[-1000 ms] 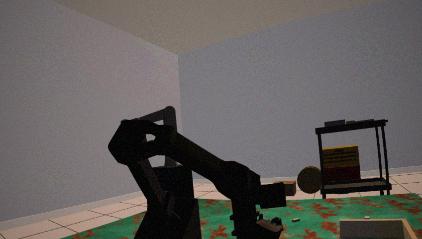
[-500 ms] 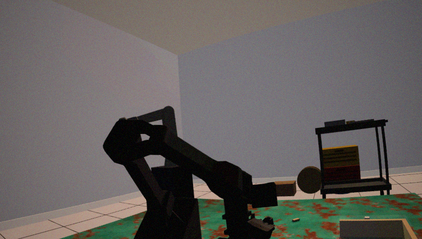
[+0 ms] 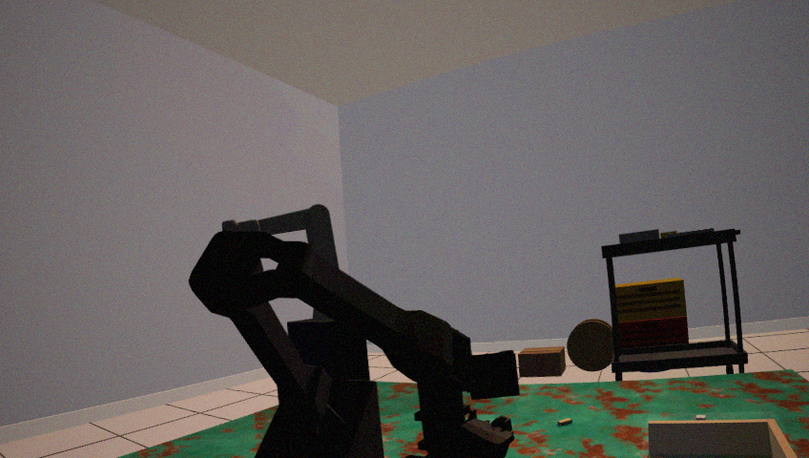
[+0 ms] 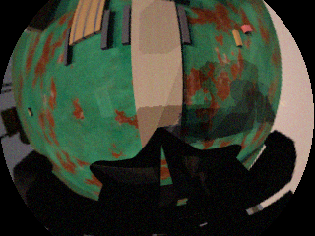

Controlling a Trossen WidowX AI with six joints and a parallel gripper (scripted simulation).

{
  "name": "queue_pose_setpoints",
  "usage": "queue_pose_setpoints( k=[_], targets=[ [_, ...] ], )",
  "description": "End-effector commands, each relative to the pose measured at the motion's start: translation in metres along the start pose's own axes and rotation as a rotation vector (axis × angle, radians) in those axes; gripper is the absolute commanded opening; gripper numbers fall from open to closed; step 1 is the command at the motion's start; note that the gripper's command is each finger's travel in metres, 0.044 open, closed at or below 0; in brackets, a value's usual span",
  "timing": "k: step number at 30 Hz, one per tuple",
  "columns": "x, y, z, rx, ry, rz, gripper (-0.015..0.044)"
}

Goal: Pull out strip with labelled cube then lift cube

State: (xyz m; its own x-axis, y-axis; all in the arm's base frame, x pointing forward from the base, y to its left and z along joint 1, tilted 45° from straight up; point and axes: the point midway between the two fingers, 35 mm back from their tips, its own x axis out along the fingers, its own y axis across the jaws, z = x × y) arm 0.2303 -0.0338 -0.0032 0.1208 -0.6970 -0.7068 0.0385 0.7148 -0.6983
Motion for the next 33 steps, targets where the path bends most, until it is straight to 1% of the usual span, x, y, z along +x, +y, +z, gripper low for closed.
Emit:
queue_pose_setpoints(
  k=[1,28,29,33],
  targets=[
    [0.004,0.000,-0.010,-0.008,0.028,0.002,0.0000],
    [0.004,0.000,-0.010,-0.008,0.028,0.002,0.0000],
    [-0.002,0.000,-0.001,-0.001,0.002,0.000,0.0000],
    [-0.040,0.000,0.001,-0.007,0.026,0.004,0.0000]
  ],
)
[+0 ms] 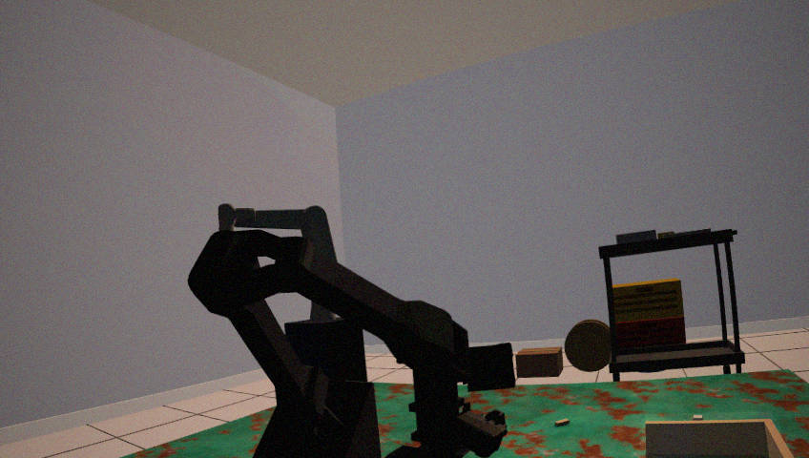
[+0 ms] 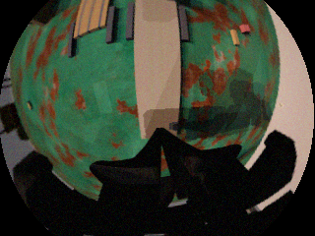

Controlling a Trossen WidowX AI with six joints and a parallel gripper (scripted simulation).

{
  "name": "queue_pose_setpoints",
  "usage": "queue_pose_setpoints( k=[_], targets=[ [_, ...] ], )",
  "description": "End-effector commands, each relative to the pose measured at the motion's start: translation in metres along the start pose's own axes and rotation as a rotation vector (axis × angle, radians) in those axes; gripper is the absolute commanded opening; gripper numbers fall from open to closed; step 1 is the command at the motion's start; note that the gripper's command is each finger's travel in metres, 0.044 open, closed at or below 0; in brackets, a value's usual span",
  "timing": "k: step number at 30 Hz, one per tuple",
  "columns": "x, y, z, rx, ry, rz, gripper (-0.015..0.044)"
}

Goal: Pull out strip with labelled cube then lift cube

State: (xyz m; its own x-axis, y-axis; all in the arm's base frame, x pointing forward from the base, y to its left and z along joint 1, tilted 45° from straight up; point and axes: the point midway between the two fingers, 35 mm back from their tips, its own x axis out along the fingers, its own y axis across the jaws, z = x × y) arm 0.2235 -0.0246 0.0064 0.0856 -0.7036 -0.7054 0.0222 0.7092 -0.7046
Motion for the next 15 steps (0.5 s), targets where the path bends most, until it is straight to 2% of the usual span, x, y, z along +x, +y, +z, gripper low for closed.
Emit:
queue_pose_setpoints(
  k=[1,4,15],
  targets=[
    [-0.028,0.000,0.005,0.009,-0.008,0.011,0.0000],
    [-0.028,0.000,0.005,0.009,-0.008,0.011,0.0000],
    [-0.032,-0.003,0.052,0.085,-0.009,0.011,0.0289]
  ],
)
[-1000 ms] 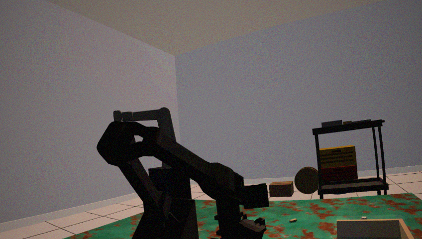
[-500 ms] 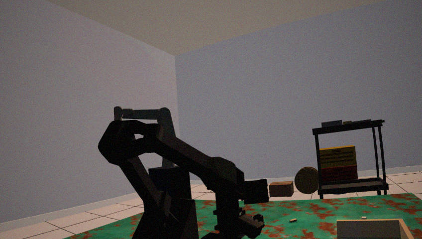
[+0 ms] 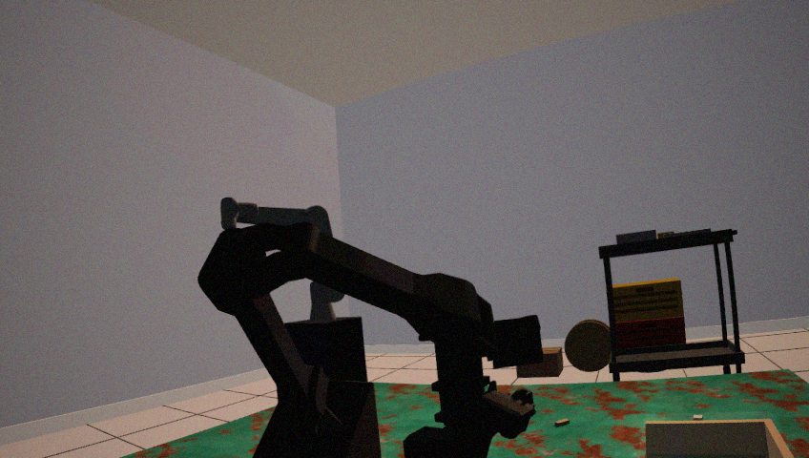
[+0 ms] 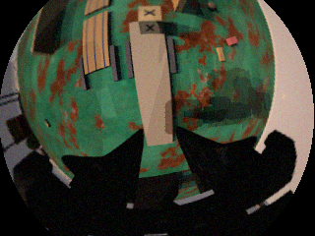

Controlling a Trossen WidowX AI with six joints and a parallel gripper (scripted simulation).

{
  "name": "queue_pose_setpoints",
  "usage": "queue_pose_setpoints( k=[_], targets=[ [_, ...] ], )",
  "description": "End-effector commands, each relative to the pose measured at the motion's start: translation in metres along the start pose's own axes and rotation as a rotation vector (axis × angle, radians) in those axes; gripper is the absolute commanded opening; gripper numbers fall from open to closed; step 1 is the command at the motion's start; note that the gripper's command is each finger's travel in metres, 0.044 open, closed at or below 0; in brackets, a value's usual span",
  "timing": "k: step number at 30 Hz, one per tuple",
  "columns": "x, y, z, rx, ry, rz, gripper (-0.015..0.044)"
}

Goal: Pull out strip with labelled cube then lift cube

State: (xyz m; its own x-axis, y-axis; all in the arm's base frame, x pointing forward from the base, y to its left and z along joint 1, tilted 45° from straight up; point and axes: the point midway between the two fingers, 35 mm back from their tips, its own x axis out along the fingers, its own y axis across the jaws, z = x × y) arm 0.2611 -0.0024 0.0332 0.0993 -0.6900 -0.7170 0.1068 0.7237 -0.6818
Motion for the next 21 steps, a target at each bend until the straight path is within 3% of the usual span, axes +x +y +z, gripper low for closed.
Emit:
queue_pose_setpoints(
  k=[1,6,21],
  targets=[
    [-0.001,0.000,0.015,-0.002,0.003,-0.008,0.0315],
    [-0.005,0.001,0.034,-0.001,0.002,-0.007,0.0440],
    [-0.014,0.002,0.090,0.002,0.000,-0.007,0.0440]
  ],
)
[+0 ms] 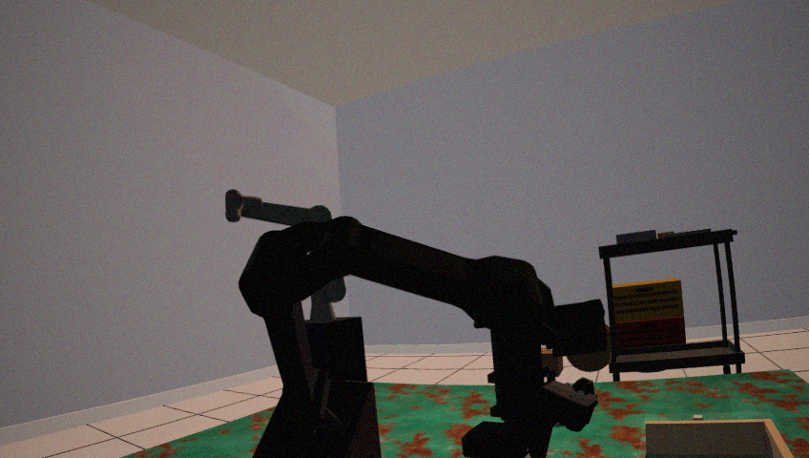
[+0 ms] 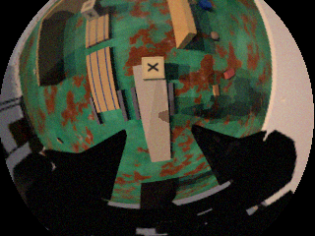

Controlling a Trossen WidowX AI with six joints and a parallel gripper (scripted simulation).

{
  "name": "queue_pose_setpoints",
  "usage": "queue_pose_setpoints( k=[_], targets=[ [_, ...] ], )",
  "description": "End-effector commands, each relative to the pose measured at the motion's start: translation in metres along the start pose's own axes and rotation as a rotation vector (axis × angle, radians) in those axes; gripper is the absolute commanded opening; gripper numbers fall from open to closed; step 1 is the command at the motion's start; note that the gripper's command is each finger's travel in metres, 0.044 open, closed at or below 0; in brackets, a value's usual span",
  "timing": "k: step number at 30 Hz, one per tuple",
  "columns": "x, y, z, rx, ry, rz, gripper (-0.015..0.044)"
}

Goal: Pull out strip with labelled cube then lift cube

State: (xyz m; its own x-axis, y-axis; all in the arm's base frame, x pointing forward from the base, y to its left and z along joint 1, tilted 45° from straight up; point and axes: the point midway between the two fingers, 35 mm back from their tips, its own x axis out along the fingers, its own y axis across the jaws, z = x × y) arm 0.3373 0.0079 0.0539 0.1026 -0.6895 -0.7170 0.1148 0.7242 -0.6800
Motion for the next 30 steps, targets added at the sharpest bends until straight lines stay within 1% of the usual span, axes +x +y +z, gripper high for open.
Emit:
queue_pose_setpoints(
  k=[1,19,26,30],
  targets=[
    [0.000,0.000,0.015,-0.006,0.003,-0.008,0.0440],
    [-0.004,0.004,0.081,-0.003,0.000,-0.008,0.0440],
    [0.004,0.004,0.081,-0.003,0.000,-0.007,0.0256],
    [0.011,0.004,0.081,-0.003,-0.001,-0.007,0.0250]
  ],
)
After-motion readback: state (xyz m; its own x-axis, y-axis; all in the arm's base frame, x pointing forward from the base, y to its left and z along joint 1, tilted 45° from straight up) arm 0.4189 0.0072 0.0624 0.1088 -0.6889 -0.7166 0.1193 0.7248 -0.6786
